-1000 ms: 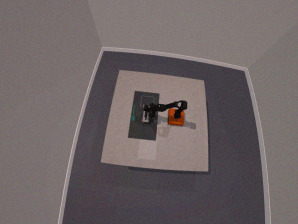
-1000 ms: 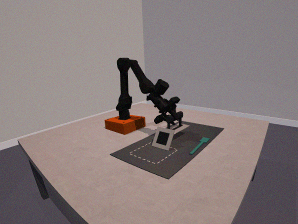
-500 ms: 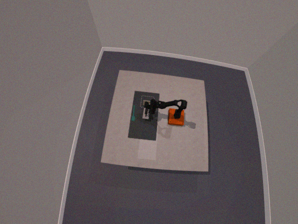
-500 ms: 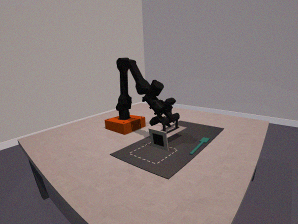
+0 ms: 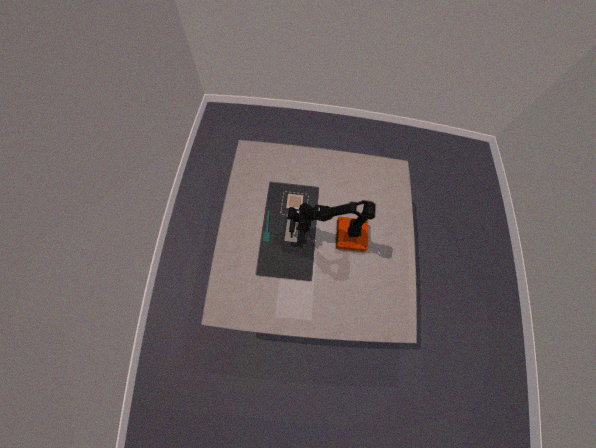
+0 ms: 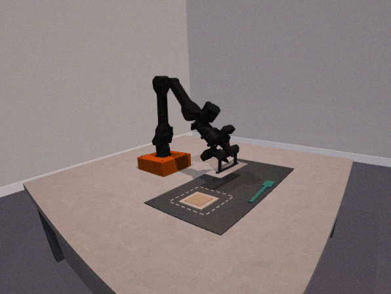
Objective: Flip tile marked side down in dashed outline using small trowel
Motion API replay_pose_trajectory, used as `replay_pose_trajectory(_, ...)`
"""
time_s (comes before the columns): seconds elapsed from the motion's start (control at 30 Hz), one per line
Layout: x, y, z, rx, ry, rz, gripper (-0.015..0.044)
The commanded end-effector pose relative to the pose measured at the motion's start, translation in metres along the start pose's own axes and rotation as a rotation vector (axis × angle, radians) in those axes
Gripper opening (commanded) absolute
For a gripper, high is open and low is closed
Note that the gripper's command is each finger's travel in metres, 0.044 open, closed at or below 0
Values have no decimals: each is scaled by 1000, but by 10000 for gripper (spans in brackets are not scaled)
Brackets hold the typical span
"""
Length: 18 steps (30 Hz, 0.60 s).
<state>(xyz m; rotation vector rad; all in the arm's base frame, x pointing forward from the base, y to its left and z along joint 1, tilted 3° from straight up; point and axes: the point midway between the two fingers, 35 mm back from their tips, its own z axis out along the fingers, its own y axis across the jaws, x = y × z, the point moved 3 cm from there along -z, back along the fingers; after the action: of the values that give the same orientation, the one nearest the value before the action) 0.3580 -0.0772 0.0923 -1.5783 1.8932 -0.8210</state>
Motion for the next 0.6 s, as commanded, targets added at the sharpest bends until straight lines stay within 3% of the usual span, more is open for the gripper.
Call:
replay_pose_trajectory(0.0, -13, -14, -7, 26, 3, 6, 0)
replay_pose_trajectory(0.57, -31, -20, -15, 28, 1, 7, 0)
